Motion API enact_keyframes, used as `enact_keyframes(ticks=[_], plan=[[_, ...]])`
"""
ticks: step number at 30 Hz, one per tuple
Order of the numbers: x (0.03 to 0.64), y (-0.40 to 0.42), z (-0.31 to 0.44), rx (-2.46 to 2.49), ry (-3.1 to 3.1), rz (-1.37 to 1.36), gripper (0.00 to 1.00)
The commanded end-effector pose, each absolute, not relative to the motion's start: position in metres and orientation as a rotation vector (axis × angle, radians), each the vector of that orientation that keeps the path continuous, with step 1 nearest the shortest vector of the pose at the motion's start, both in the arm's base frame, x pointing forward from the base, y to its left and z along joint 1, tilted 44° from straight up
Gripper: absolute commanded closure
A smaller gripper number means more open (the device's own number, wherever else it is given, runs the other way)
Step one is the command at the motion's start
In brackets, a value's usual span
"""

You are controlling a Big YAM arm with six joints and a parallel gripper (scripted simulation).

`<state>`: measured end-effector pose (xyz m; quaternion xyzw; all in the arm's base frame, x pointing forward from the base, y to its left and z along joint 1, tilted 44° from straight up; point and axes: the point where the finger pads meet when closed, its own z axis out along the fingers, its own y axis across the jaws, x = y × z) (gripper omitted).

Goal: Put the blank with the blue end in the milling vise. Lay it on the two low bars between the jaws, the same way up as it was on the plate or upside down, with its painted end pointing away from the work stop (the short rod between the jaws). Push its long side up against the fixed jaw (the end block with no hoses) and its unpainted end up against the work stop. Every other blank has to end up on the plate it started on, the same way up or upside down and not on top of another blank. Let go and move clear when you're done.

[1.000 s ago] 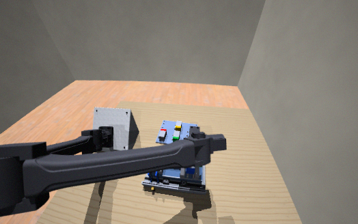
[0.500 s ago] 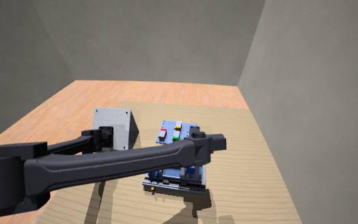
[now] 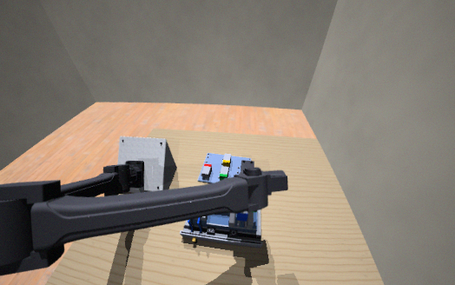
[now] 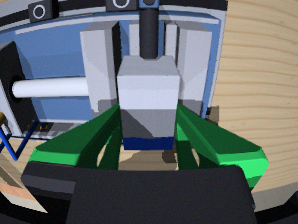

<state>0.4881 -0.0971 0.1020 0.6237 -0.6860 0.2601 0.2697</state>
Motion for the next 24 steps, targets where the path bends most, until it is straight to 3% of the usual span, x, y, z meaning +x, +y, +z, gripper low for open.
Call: enact_keyframes(ticks=[1,24], plan=[[0.509,-0.0816,0.1076,1.7,-1.866,0.754,1.0],[0.509,-0.0816,0.1076,1.7,-1.866,0.754,1.0]])
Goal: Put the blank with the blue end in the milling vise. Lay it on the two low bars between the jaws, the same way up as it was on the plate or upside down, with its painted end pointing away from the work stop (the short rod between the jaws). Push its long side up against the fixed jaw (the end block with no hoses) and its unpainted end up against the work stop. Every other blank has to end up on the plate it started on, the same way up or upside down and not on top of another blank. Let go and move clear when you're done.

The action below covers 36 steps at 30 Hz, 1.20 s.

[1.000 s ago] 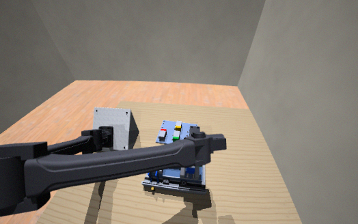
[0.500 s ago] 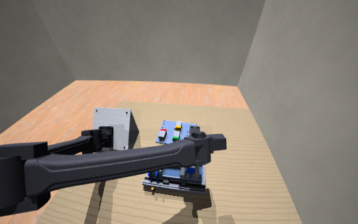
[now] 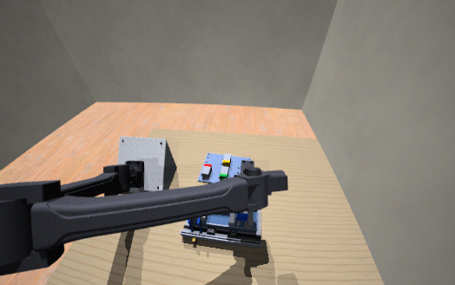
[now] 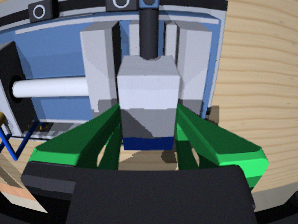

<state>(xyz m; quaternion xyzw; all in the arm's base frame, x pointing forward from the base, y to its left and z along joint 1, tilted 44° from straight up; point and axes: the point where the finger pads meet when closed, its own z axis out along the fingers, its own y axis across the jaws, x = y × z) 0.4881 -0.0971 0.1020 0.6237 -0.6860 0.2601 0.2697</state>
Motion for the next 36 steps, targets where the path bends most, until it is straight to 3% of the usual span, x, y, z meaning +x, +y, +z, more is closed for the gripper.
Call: enact_keyframes(ticks=[1,36], plan=[[0.509,-0.0816,0.1076,1.7,-1.866,0.754,1.0],[0.5077,-0.0799,0.1084,1.699,-1.858,0.741,1.0]])
